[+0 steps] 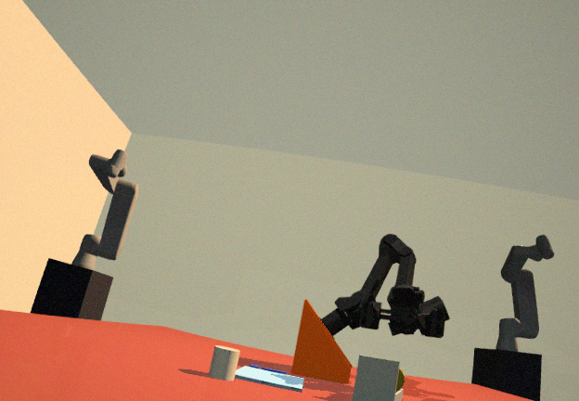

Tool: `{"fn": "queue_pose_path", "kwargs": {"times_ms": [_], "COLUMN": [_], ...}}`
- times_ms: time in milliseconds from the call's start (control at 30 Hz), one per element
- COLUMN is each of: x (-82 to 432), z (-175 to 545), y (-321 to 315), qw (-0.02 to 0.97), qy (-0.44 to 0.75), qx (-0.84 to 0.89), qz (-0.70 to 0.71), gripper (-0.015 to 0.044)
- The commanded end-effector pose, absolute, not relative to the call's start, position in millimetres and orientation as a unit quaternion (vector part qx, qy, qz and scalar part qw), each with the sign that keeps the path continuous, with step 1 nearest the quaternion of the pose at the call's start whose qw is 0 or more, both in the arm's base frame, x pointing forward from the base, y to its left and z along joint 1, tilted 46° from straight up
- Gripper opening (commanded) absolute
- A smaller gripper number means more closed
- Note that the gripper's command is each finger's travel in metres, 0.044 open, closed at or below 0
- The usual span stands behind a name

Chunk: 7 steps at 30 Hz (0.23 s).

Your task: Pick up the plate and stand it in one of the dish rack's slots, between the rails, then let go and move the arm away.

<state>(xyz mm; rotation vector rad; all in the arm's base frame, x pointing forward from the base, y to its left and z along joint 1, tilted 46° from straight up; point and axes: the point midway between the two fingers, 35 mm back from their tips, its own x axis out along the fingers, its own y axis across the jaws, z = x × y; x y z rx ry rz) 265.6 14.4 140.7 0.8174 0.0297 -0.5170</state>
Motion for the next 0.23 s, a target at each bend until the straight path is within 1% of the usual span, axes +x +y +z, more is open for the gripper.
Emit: {"fn": "queue_pose_path", "kwargs": {"times_ms": [0, 200], "x": [268, 279], "z": [142, 131], "y": [10, -1], "qw": [0.893, 0.910], "qy": [0.029, 0.092], "qx": [0.373, 0.297], "qz": [-0.252, -0.274], "gripper": [0.0400, 0.0400]}}
